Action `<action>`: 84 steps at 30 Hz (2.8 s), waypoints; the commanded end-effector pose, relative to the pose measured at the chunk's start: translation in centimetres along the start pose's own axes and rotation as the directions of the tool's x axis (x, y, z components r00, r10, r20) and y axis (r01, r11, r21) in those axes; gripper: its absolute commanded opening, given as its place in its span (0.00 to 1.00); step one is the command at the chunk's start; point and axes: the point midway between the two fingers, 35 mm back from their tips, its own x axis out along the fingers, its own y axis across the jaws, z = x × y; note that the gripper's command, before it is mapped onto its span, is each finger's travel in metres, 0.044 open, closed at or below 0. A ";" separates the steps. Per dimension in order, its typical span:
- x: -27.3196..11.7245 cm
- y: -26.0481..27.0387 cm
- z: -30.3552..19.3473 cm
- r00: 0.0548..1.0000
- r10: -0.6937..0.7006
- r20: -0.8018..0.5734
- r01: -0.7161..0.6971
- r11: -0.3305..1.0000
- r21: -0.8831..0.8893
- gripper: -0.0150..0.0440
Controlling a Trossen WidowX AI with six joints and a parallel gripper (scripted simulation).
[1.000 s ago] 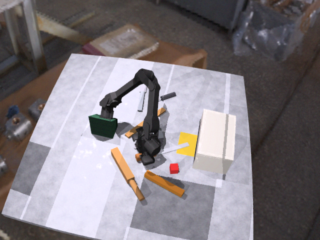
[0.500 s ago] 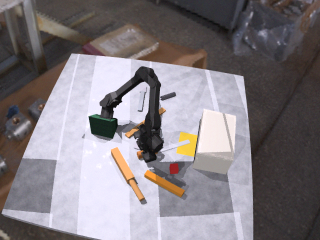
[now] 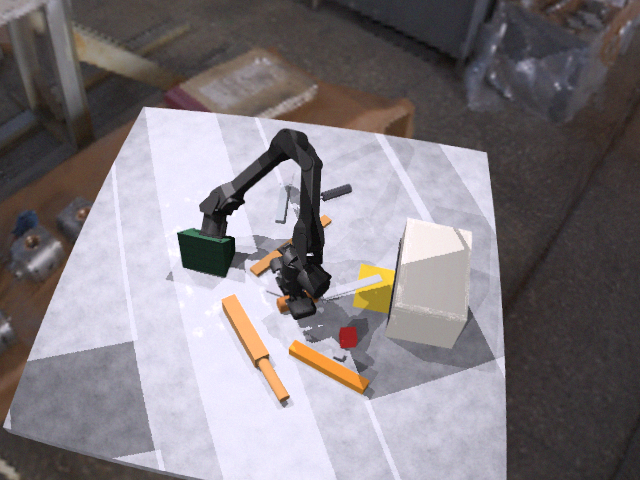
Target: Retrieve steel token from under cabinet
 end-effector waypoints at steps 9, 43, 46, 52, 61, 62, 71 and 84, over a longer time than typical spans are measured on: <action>-0.2 1.2 1.2 1.000 -0.003 0.007 0.003 1.000 0.001 0.25; -0.1 4.1 4.1 1.000 0.000 0.008 0.000 1.000 0.001 0.25; -0.1 4.4 4.4 1.000 0.000 0.009 0.000 1.000 0.001 0.25; -0.1 4.9 4.9 1.000 0.001 0.009 -0.001 1.000 0.001 0.25; -0.1 5.7 5.3 1.000 0.001 0.009 -0.001 1.000 0.001 0.25; -0.1 5.8 5.4 1.000 0.001 0.009 -0.001 1.000 0.001 0.25; -0.1 6.7 5.8 1.000 0.002 0.009 -0.002 1.000 0.001 0.25; -0.1 7.9 6.4 1.000 0.002 0.009 -0.002 1.000 0.002 0.25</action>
